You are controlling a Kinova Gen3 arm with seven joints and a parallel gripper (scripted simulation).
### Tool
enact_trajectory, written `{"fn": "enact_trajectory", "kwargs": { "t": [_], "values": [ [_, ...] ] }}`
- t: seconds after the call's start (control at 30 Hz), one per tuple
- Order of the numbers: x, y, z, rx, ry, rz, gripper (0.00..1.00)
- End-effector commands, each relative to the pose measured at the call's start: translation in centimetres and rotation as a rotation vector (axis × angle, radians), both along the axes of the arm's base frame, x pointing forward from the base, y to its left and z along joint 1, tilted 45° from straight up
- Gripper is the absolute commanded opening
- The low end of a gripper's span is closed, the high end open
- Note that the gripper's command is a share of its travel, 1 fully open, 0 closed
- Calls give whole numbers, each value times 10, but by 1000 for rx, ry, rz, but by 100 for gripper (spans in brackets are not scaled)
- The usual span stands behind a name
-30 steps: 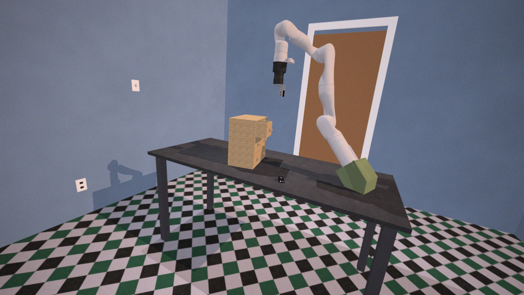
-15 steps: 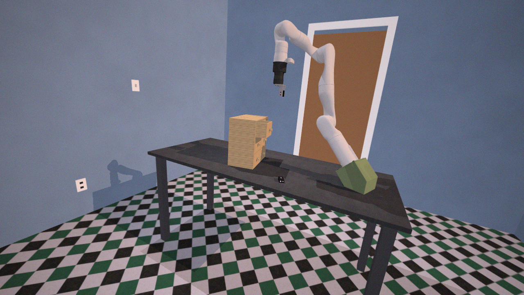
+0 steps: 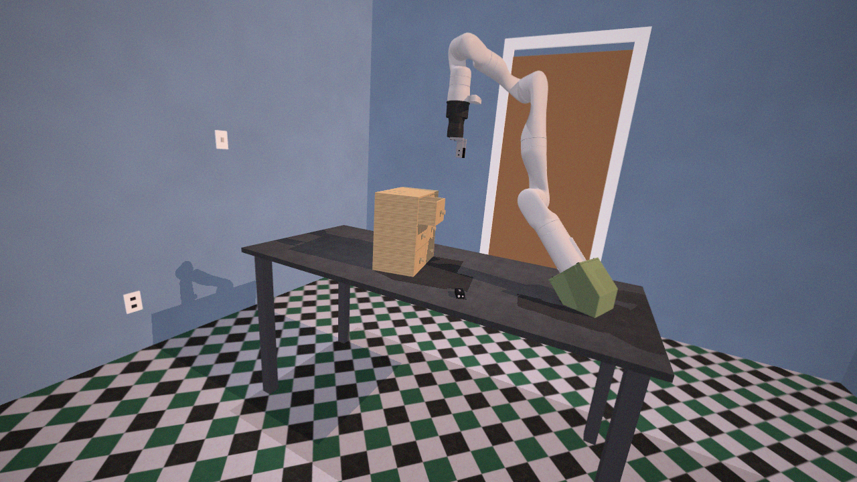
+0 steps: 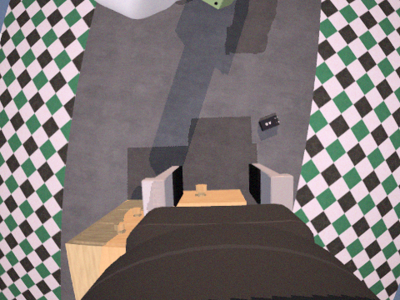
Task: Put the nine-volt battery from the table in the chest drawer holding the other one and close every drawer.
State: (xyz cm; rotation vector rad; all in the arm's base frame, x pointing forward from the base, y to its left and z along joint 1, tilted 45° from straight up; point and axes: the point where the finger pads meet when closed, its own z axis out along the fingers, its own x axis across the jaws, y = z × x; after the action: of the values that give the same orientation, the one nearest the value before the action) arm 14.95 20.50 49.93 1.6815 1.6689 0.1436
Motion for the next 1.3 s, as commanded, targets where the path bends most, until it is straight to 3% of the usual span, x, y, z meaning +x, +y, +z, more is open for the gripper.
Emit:
{"fn": "enact_trajectory", "kwargs": {
  "t": [0.0, 1.27],
  "values": [
    [0, 0, 0, 0, -1, 1, 100],
    [3, 0, -7, -21, 15, 27, 100]
  ]
}}
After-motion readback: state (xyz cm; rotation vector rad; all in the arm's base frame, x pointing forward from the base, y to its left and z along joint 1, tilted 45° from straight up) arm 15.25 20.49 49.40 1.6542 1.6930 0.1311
